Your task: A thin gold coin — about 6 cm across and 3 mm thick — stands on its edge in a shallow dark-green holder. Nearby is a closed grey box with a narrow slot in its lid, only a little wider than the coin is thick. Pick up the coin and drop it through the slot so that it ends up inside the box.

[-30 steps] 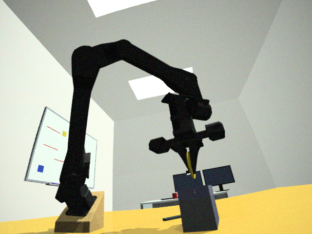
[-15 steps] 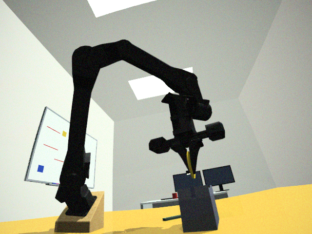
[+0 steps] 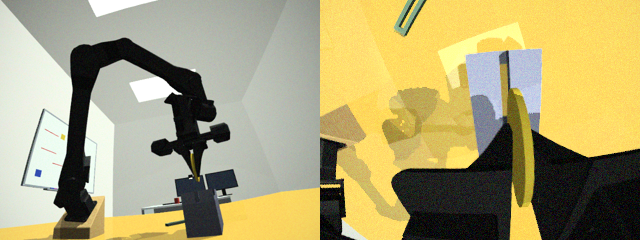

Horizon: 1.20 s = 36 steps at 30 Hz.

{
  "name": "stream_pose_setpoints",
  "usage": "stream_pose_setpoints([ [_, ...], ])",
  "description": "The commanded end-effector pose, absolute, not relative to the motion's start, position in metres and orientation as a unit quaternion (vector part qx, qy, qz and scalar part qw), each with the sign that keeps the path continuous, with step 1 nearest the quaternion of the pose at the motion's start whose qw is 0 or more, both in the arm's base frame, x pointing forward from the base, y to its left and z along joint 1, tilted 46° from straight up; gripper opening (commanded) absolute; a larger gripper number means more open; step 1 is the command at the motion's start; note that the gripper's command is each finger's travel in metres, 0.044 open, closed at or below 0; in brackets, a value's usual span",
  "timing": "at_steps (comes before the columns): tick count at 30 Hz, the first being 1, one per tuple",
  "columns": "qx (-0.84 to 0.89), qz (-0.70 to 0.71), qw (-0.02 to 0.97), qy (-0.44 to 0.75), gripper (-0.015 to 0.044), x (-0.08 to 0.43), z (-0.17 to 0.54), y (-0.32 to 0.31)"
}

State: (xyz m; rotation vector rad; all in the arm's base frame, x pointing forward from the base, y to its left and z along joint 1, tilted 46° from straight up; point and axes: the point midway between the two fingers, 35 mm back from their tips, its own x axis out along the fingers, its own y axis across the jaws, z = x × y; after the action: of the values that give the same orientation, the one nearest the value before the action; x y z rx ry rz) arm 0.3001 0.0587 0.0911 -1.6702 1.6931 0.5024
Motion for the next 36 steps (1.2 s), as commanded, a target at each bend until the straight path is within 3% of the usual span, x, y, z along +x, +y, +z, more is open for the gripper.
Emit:
stream_pose_setpoints([
  [1, -0.644, 0.194, 0.348, 0.653, 0.0000, 0.300, 0.091, 0.059],
  [36, -0.645, 0.194, 0.347, 0.652, 0.0000, 0.302, 0.080, 0.047],
])
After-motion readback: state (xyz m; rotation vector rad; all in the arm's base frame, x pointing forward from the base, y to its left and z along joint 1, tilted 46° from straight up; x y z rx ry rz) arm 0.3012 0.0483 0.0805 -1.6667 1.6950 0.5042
